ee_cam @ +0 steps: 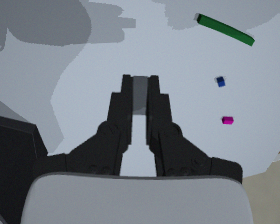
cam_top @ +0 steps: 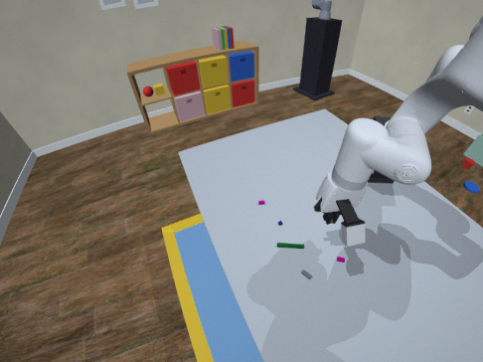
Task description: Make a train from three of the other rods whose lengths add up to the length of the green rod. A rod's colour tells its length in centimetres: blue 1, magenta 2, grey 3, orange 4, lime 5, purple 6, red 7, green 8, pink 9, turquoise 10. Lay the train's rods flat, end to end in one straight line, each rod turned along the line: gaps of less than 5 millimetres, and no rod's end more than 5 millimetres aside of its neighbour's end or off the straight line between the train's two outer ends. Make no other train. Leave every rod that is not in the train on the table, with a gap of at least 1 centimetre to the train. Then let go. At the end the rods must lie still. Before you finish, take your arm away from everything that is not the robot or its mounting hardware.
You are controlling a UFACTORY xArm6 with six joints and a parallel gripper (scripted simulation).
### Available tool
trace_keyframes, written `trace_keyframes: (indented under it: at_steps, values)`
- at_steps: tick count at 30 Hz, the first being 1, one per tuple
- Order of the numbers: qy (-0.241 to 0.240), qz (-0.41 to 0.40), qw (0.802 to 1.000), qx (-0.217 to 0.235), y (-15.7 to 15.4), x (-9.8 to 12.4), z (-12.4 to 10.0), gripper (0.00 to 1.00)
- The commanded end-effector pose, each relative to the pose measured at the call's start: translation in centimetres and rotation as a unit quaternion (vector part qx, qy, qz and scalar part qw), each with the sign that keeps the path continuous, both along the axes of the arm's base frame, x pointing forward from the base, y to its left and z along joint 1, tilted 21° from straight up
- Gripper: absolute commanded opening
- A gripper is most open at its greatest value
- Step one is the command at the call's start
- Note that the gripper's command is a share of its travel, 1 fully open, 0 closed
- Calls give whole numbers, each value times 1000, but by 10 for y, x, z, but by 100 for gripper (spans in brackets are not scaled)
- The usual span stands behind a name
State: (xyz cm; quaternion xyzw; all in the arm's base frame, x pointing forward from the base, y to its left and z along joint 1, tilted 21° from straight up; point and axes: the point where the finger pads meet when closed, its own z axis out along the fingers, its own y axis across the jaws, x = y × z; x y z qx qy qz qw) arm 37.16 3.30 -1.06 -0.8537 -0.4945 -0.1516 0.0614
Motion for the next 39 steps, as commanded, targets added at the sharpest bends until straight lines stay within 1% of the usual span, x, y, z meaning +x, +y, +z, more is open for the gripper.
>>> trace_keyframes:
  at_steps: [1, 6, 11, 13, 14, 15, 17, 18, 23, 28, 30, 31, 32, 34, 39]
  values:
    - [-35, 76, 996, -11, 2, 2, 2, 4]
    - [-63, 179, 981, -34, 5, 4, 3, 4]
    - [-90, 278, 955, -56, 8, 5, 4, 4]
    - [-90, 278, 955, -56, 8, 5, 4, 4]
    - [-100, 318, 940, -65, 9, 6, 5, 4]
    - [-107, 342, 931, -71, 10, 6, 5, 4]
    - [-112, 359, 923, -75, 10, 6, 5, 4]
    - [-117, 378, 915, -79, 11, 7, 6, 4]
    - [-141, 470, 865, -100, 14, 8, 7, 4]
    - [-164, 556, 806, -119, 17, 9, 8, 4]
    - [-164, 556, 806, -119, 17, 9, 8, 4]
    - [-173, 590, 778, -127, 18, 10, 9, 4]
    - [-178, 609, 762, -132, 19, 10, 9, 4]
    - [-182, 623, 748, -135, 20, 11, 9, 4]
    - [-201, 697, 672, -152, 23, 12, 11, 4]
